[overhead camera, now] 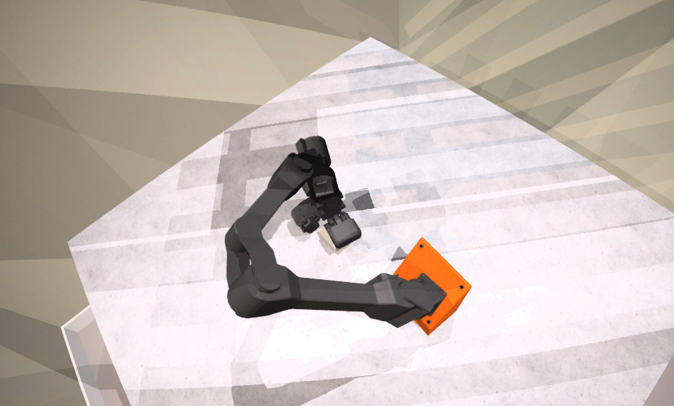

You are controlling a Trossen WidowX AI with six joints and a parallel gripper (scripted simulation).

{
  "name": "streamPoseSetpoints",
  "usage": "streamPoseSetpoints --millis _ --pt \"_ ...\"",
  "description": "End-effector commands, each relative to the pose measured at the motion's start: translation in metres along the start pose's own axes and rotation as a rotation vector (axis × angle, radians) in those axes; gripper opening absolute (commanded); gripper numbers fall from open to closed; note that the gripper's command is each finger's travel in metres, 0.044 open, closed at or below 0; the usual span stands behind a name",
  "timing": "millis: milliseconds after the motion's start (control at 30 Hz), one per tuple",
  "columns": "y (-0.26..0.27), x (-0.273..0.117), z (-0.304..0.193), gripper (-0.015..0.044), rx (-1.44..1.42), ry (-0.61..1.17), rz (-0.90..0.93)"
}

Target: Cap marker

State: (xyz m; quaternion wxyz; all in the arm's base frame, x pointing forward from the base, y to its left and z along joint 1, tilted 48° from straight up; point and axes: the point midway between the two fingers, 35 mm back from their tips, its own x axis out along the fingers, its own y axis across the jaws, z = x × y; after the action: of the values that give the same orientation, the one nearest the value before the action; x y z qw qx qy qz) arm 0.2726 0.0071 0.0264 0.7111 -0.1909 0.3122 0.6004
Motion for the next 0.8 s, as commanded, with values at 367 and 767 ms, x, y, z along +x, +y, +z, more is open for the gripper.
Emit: streamPoseSetpoints --millis 367,767 --pt "0.000 0.000 0.000 0.0315 0.000 0.000 0.000" --pt "-0.001 -0.065 -0.001 0.0440 0.001 0.005 0.000"
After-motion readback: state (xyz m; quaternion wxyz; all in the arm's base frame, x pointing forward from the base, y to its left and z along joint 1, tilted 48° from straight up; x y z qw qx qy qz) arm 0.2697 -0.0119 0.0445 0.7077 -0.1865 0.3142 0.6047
